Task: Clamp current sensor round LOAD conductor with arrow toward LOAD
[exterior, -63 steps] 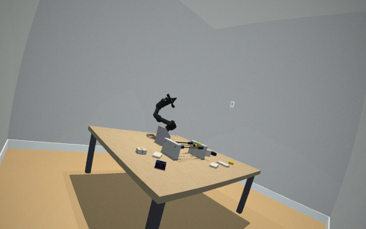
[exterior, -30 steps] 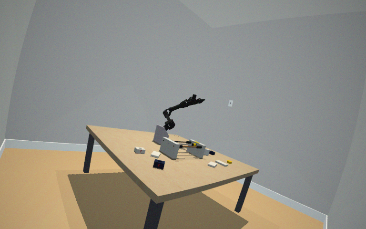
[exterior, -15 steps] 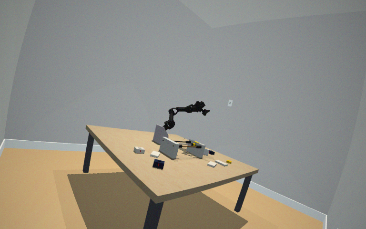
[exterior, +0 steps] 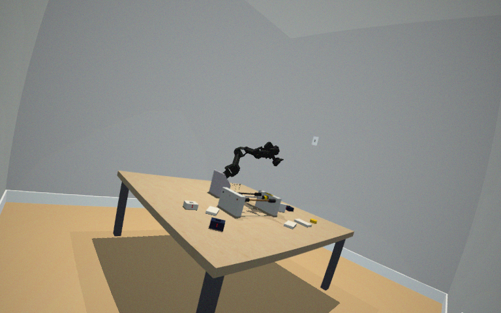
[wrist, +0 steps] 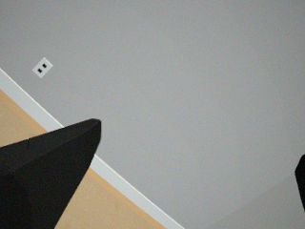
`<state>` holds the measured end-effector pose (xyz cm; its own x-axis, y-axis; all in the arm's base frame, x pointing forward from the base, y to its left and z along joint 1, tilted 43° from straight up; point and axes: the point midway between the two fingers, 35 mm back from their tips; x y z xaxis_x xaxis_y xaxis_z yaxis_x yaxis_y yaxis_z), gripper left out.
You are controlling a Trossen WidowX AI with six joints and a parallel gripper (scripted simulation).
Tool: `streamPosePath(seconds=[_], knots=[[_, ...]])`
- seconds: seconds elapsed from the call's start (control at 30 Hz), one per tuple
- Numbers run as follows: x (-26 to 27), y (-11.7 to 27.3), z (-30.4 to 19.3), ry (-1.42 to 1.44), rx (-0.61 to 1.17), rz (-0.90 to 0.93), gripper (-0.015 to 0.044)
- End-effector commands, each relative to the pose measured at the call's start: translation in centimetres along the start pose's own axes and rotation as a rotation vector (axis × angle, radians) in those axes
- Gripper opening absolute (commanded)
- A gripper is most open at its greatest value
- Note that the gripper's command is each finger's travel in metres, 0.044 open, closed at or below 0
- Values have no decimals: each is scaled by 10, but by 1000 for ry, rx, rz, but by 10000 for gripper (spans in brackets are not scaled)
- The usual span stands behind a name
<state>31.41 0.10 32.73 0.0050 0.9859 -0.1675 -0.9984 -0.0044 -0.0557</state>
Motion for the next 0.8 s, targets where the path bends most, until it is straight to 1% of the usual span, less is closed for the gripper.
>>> streamPosePath(seconds=[0.0,0.13,0.27,0.37,0.47,0.53,0.77], knots=[[13,-10,-23,36,100,87,440],[46,-19,-72,69,338,346,440],[78,-9,-112,23,548,620,440],[103,11,-133,-98,705,867,440],[120,28,-136,-275,810,1066,440],[123,32,-135,-322,827,1105,440],[123,32,-135,-322,827,1105,440]])
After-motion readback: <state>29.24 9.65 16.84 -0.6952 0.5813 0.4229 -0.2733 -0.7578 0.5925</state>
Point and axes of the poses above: the point midway between the two fingers, 35 mm back from their tips, its own y axis back along the fingers, its own x axis across the jaws, z = x × y, and after that the axes turned 10 degrees about y, right-handed
